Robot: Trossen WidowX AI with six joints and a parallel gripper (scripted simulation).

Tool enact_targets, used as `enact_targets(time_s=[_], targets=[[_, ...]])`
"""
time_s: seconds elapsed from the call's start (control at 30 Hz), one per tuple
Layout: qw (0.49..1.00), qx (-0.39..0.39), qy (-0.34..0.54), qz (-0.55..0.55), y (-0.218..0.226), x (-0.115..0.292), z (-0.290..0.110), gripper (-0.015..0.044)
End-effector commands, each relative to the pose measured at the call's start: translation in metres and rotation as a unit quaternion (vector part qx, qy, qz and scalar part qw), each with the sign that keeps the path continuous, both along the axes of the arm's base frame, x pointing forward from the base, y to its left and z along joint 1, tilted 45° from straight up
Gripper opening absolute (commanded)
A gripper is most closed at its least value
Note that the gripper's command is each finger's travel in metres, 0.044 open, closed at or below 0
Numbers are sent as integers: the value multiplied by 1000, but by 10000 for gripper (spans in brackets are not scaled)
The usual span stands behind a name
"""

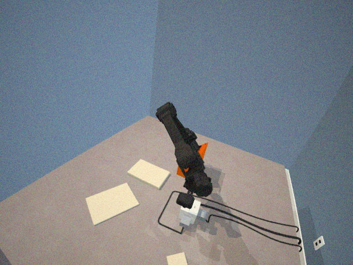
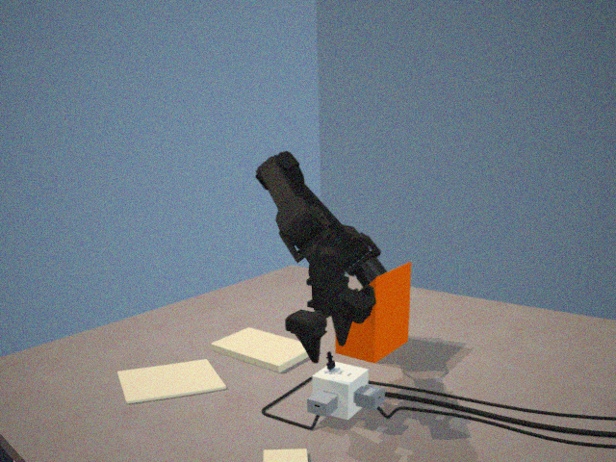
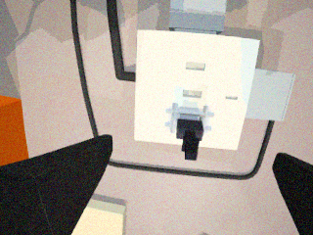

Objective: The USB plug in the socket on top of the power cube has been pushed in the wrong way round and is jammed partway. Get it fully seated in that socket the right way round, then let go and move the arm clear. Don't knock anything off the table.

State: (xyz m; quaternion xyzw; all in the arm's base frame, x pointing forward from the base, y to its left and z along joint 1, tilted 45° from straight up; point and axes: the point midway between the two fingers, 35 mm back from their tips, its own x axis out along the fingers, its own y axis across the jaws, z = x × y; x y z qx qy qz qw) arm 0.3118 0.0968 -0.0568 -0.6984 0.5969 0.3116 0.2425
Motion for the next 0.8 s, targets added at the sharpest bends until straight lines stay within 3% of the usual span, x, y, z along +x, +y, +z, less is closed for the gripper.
enact_targets(time_s=[0.0,0.1,0.63,0.77], targets=[[1000,-4,3,2,-4,-1,-2,440],[1000,-4,3,2,-4,-1,-3,440],[1000,-1,1,-1,-2,0,-2,20],[1000,-1,1,-1,-2,0,-2,0]])
